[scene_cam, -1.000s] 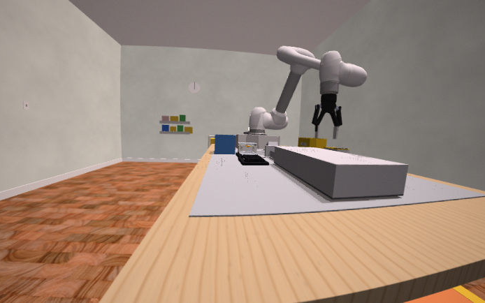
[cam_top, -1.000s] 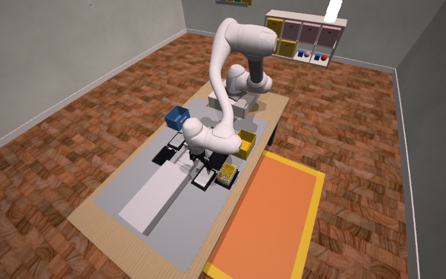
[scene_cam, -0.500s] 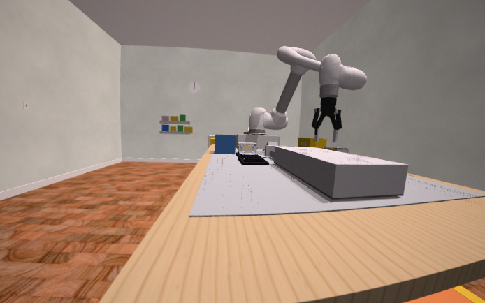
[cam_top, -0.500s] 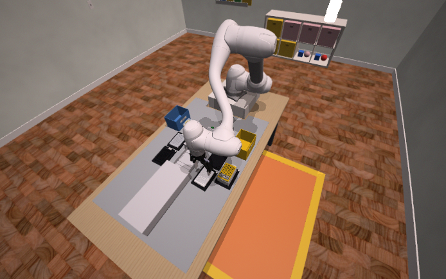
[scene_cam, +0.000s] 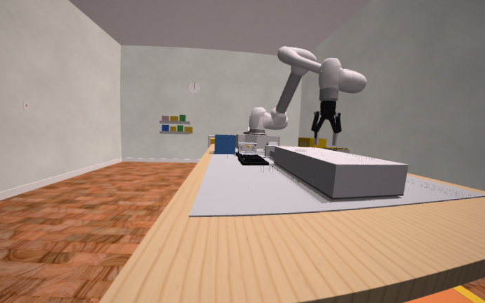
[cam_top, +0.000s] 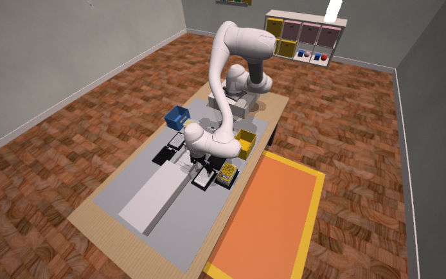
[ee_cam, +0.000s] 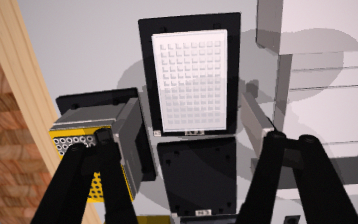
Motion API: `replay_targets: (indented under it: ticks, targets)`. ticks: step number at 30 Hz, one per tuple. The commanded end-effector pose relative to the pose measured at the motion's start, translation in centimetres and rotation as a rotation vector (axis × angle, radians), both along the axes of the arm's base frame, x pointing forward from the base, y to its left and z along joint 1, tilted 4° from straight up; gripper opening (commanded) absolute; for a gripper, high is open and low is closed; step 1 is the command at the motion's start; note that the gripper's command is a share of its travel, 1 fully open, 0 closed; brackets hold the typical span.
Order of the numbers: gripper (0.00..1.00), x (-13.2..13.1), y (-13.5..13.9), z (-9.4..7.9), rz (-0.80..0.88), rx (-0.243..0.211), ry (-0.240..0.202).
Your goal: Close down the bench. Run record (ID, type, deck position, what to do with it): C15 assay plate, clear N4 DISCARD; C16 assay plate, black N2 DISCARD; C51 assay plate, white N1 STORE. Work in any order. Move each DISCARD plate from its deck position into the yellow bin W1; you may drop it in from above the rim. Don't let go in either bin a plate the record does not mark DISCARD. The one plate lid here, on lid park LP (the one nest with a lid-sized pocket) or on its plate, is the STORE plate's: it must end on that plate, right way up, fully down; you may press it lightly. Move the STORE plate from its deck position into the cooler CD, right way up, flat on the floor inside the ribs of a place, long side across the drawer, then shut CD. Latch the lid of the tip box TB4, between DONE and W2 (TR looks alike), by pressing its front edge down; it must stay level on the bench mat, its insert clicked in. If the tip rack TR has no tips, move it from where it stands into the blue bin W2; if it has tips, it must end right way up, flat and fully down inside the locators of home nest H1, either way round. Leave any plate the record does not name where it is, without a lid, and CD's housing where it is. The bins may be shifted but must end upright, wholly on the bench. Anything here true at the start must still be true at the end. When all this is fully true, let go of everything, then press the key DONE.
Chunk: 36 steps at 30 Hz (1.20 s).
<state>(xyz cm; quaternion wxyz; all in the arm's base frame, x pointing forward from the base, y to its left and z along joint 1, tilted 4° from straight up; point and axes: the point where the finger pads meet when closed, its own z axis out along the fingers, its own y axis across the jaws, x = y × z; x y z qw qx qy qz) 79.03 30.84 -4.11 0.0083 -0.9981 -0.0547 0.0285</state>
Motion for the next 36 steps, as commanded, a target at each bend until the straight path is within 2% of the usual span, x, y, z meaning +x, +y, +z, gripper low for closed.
replay_targets:
  ticks: [1,36]
  targets:
    - [0.66,-0.1,-0.2,-0.9,0.0,-0.001,0.002]
    - [0.66,-0.4,-0.2,-5.0,0.0,-0.001,0.002]
